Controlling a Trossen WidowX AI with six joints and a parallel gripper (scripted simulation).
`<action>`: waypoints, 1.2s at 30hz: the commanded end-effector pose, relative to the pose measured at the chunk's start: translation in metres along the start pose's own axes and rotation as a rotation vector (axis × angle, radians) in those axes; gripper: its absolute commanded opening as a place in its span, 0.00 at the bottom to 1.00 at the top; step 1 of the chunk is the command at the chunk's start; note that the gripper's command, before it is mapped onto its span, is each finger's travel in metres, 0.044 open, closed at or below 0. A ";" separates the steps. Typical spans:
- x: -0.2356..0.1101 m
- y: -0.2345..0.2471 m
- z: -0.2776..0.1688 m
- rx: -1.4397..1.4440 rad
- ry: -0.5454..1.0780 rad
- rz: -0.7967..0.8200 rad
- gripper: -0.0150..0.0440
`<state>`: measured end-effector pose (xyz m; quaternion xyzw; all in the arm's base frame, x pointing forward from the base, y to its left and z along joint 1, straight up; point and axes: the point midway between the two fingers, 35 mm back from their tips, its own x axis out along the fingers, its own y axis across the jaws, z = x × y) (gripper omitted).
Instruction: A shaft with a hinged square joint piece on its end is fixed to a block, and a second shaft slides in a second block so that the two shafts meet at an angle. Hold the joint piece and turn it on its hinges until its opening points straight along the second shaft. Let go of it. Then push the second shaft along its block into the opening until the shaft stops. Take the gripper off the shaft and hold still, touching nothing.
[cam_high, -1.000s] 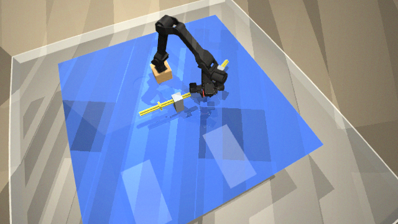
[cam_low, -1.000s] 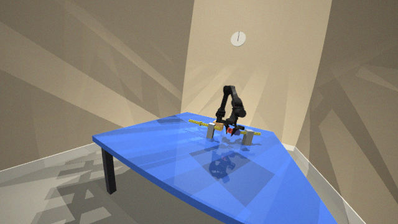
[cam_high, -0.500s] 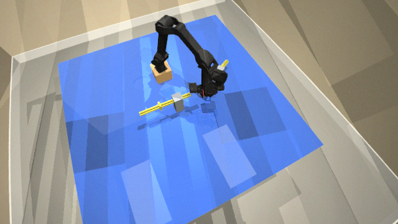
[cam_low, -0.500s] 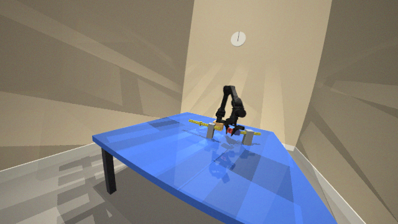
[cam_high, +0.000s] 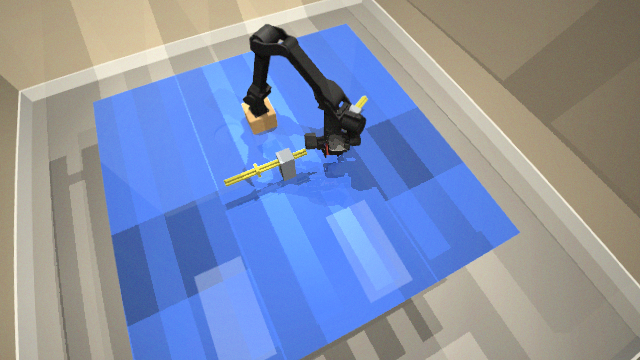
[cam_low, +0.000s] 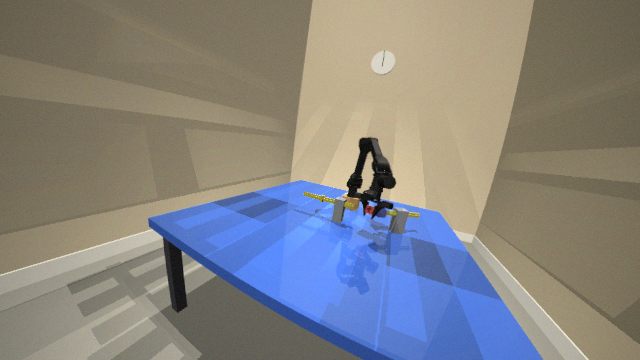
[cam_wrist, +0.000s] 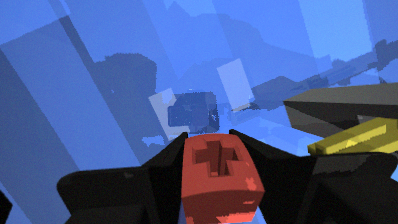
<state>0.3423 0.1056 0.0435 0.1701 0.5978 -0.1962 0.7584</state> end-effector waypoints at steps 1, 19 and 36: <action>0.000 0.000 0.000 -0.003 -0.003 -0.002 0.56; 0.000 0.000 0.000 -0.003 -0.003 -0.002 0.56; 0.000 0.000 0.000 0.000 0.000 0.000 0.50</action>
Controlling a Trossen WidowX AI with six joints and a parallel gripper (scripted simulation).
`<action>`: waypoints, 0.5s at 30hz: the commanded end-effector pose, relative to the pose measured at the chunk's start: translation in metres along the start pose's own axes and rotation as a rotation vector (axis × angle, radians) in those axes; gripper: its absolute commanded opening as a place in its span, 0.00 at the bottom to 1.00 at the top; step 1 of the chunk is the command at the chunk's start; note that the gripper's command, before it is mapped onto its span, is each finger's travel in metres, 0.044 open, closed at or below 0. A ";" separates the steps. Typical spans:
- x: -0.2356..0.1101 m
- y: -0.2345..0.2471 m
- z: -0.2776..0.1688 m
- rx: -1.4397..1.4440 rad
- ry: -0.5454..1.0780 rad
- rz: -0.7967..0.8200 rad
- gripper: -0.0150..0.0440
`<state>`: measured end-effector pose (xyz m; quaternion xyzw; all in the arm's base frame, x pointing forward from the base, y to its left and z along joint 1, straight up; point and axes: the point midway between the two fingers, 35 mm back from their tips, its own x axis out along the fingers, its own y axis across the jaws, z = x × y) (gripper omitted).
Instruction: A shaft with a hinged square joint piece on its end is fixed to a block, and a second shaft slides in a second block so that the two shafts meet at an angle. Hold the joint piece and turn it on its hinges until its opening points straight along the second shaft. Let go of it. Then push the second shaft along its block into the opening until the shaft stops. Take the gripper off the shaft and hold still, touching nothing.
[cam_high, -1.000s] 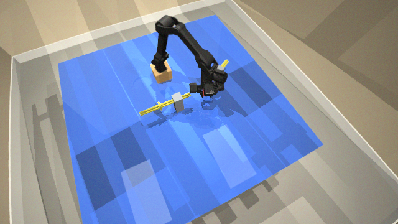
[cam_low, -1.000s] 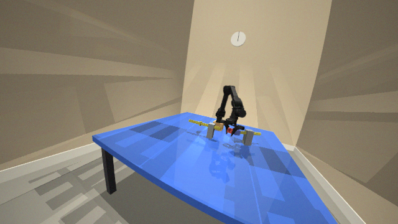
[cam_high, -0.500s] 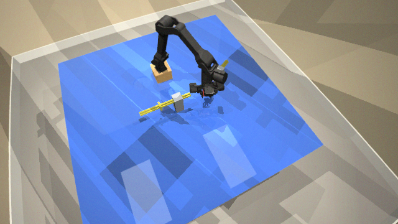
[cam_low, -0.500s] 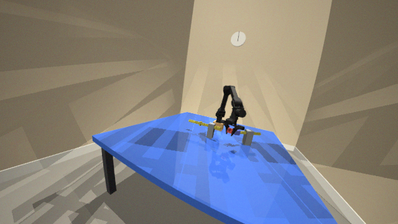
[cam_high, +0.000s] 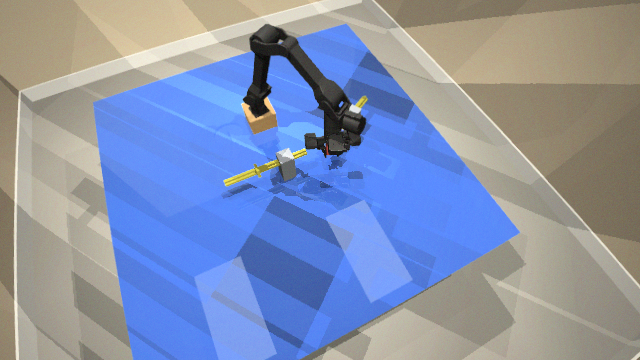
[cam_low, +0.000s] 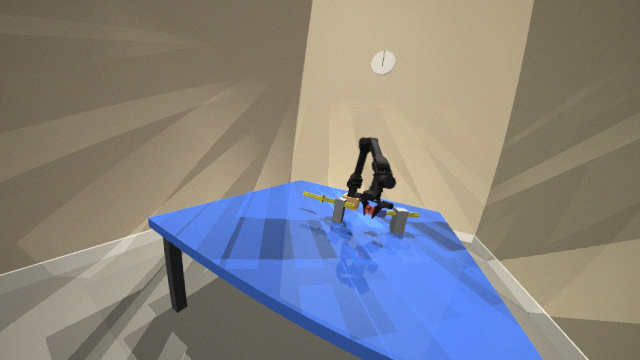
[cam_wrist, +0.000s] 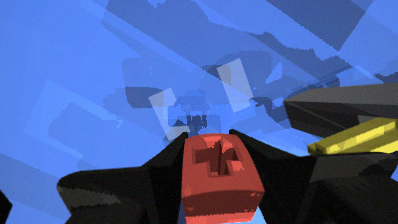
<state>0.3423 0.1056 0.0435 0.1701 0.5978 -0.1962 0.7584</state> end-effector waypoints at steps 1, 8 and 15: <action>0.000 0.000 0.000 0.000 0.000 0.000 0.50; 0.000 0.000 0.000 0.000 0.000 0.000 0.28; 0.000 -0.001 0.000 0.012 0.004 -0.002 0.25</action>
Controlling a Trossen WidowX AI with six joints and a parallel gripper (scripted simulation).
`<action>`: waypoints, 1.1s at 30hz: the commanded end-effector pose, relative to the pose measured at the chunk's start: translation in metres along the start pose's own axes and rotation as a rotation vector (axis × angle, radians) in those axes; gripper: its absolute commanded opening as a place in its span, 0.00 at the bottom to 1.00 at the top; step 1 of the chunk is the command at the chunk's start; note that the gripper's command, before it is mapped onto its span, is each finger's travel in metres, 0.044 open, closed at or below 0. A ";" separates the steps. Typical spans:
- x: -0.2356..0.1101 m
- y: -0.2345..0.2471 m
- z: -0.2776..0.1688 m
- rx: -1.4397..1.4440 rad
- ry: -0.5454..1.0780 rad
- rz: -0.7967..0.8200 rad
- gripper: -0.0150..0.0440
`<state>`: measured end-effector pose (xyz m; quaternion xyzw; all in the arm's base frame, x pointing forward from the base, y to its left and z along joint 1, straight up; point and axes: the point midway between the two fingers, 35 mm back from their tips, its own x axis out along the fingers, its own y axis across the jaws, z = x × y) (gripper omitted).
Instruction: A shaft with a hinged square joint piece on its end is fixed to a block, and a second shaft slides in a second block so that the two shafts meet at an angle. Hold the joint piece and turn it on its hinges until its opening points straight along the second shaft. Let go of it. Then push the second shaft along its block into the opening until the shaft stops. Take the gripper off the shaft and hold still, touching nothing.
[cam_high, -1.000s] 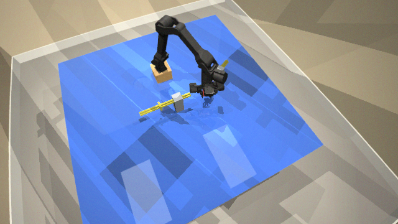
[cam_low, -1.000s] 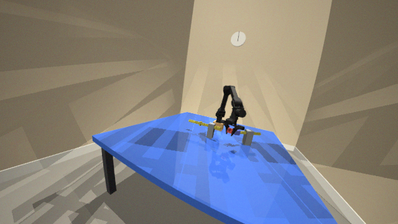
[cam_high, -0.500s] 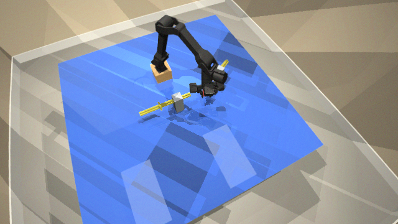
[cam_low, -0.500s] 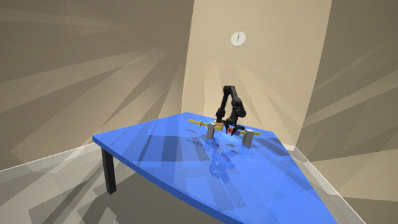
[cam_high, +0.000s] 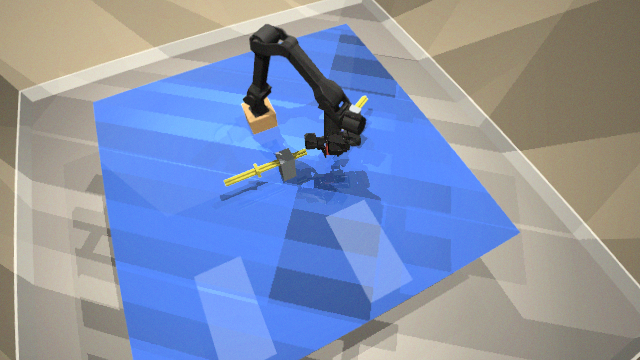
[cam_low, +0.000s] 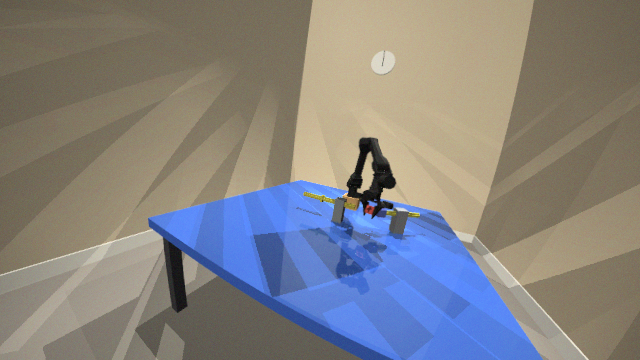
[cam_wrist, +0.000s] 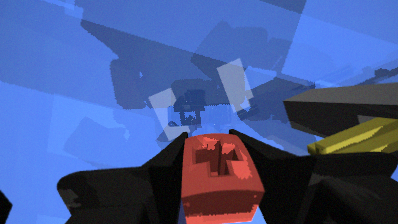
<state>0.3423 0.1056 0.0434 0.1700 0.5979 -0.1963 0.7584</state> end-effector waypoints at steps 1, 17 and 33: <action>0.000 -0.001 0.000 0.023 0.007 -0.004 0.25; 0.004 -0.014 -0.002 0.304 0.088 -0.053 0.25; 0.007 -0.026 -0.007 0.580 0.167 -0.072 0.25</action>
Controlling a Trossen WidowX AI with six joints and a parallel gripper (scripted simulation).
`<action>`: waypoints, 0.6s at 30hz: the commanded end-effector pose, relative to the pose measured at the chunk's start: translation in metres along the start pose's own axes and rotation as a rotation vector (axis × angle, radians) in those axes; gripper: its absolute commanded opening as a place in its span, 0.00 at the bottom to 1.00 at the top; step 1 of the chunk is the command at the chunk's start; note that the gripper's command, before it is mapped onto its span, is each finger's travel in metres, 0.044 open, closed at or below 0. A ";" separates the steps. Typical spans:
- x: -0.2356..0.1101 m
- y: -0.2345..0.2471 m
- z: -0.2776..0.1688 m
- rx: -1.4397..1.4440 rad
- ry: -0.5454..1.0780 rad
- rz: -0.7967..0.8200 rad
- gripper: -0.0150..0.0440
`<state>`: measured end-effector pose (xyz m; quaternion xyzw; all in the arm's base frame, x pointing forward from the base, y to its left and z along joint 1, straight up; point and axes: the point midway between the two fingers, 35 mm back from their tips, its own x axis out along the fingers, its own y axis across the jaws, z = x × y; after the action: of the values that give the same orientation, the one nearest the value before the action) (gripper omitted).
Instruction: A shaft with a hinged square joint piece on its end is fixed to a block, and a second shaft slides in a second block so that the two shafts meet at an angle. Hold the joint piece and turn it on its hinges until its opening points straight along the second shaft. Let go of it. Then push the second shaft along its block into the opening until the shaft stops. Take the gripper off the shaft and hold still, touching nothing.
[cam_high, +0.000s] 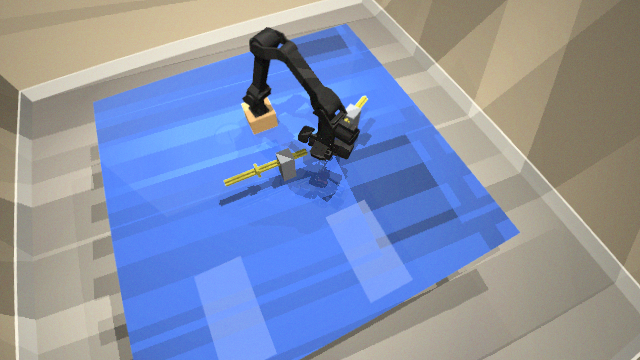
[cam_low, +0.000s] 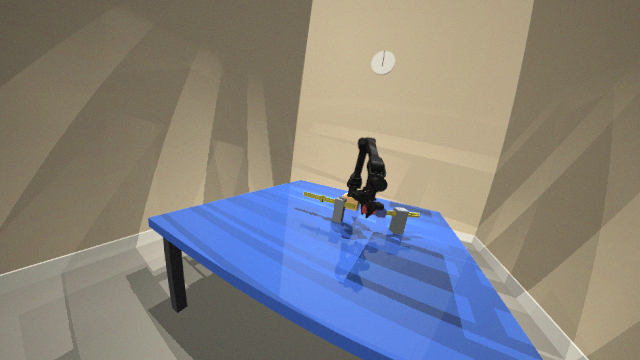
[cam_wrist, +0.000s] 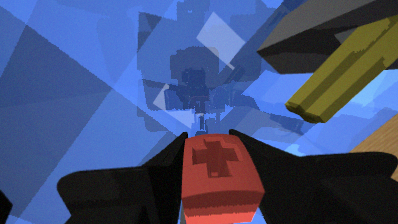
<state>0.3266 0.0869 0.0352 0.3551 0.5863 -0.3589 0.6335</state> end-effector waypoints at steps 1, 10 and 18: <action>0.001 -0.003 0.000 0.068 0.023 -0.002 0.25; 0.004 -0.010 -0.001 0.221 0.074 -0.003 0.25; 0.006 -0.017 -0.003 0.358 0.119 0.002 0.25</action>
<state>0.3134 0.0811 0.0294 0.4654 0.5557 -0.4269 0.5407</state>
